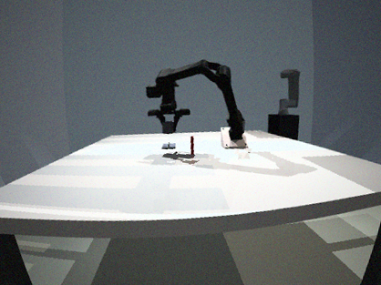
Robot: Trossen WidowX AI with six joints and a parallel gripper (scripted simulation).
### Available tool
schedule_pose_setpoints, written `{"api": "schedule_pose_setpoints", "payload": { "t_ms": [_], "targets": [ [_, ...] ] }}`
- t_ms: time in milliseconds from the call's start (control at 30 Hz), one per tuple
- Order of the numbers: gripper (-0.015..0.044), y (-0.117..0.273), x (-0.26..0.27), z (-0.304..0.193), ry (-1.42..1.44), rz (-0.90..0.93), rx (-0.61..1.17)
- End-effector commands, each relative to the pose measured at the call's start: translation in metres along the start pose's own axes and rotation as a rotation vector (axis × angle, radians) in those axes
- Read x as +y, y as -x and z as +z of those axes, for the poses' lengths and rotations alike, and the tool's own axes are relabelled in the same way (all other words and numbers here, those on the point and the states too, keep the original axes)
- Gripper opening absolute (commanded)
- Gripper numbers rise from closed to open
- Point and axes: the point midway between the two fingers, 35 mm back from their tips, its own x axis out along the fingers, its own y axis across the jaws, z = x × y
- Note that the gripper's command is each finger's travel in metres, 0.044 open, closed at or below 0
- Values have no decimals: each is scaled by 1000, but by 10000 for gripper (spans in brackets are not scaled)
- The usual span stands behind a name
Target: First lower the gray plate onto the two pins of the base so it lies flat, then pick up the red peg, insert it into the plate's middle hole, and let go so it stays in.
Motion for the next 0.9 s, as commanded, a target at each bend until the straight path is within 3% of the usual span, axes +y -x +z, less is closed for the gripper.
{"api": "schedule_pose_setpoints", "payload": {
  "t_ms": [0,333,867],
  "targets": [
    [0,14,2,0,3,-1,3],
    [0,41,9,2,3,1,-1],
    [0,21,-12,-36,55,0,0]
  ]
}}
